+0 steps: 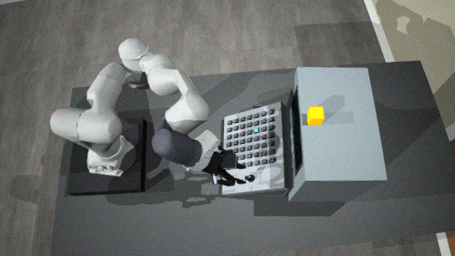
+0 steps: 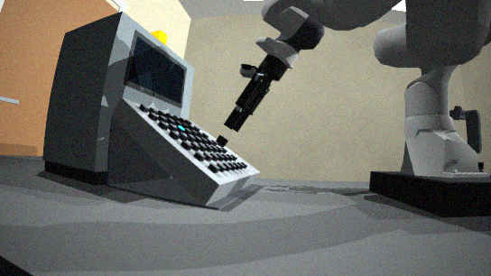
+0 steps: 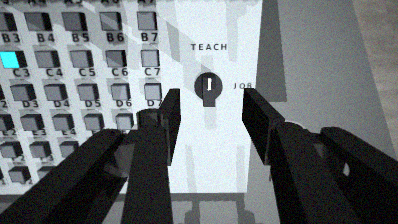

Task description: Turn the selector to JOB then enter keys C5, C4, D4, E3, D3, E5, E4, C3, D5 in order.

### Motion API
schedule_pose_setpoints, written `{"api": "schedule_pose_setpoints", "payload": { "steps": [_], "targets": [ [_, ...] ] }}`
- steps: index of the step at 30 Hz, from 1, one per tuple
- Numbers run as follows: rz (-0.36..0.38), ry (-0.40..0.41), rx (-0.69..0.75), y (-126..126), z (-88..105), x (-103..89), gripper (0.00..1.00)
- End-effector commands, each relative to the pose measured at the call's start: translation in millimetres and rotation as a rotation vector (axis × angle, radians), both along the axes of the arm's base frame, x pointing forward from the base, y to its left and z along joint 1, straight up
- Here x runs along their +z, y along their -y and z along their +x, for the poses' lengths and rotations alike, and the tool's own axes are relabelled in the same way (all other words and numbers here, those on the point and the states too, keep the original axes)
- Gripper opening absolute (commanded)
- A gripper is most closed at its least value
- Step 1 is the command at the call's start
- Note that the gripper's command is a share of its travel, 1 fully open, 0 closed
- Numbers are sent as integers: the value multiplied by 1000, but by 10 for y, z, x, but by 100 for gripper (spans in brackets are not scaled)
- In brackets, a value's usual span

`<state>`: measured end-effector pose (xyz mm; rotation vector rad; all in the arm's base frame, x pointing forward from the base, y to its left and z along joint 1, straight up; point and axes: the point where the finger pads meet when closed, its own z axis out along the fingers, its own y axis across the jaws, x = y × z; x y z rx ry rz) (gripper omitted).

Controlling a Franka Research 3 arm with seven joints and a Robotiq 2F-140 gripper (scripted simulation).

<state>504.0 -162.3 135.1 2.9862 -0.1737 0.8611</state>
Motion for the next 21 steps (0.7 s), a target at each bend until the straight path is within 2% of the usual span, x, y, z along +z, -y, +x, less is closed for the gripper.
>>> {"api": "schedule_pose_setpoints", "payload": {
  "steps": [1,21],
  "targets": [
    [0,3,3,0,21,-13,40],
    [0,3,3,11,123,-176,40]
  ]
}}
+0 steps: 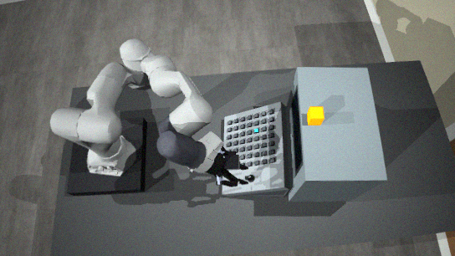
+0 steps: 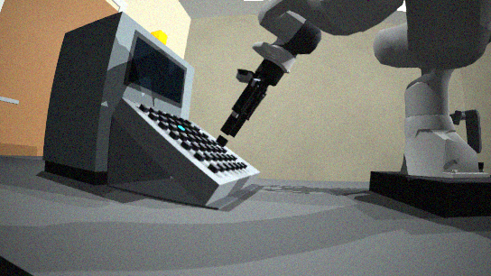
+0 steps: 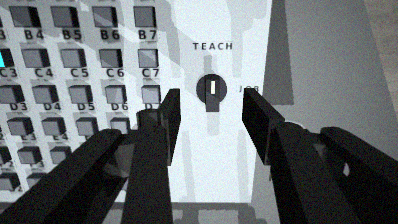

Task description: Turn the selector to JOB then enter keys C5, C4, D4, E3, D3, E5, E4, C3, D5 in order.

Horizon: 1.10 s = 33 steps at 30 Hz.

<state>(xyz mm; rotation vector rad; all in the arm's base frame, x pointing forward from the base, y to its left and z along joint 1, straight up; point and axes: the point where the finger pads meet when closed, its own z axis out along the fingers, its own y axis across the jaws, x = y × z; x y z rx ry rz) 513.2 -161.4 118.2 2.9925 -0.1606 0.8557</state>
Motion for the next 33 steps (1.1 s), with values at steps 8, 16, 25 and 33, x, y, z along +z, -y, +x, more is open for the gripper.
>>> {"api": "schedule_pose_setpoints", "payload": {
  "steps": [8,16,25,33],
  "targets": [
    [-1,8,-6,23,60,-52,40],
    [-1,8,-6,24,64,-59,40],
    [-1,8,-6,24,64,-59,40],
    [-1,8,-6,24,64,-59,40]
  ]
}}
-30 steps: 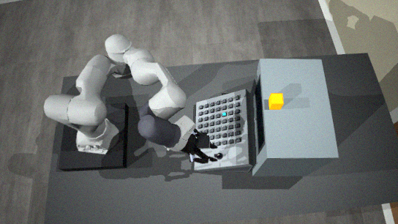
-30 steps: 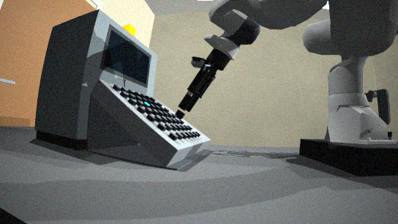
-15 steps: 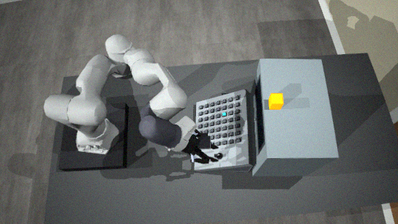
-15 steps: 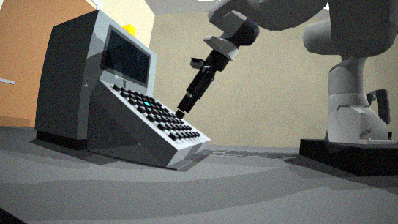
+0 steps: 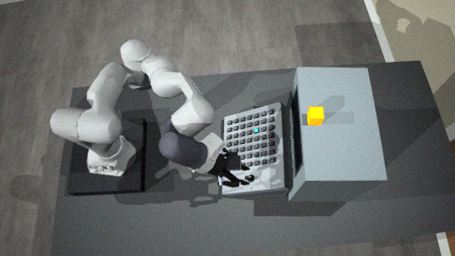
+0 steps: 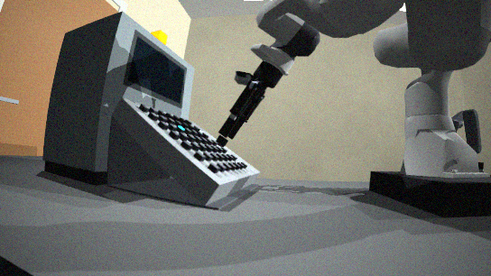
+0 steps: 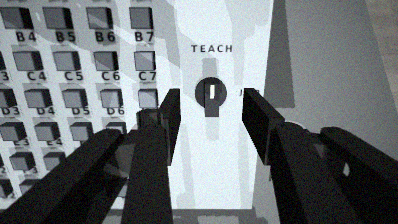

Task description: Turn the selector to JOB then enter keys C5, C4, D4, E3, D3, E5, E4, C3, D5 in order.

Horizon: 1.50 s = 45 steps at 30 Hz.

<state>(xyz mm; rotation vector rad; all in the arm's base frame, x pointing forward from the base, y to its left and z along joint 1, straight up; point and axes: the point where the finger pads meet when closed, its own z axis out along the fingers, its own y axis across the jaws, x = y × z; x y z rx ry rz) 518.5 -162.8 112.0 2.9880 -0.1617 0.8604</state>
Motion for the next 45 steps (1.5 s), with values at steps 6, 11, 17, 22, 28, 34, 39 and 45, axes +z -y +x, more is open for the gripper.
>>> {"api": "schedule_pose_setpoints", "payload": {
  "steps": [6,11,17,22,28,34,39,45],
  "targets": [
    [1,4,-5,9,11,3,40],
    [1,4,-5,9,11,3,40],
    [1,4,-5,9,11,3,40],
    [1,4,-5,9,12,2,40],
    [1,4,-5,9,18,-8,40],
    [1,4,-5,11,32,-31,40],
    [1,4,-5,13,54,-65,40],
    [1,4,-5,16,79,-105,40]
  ]
}}
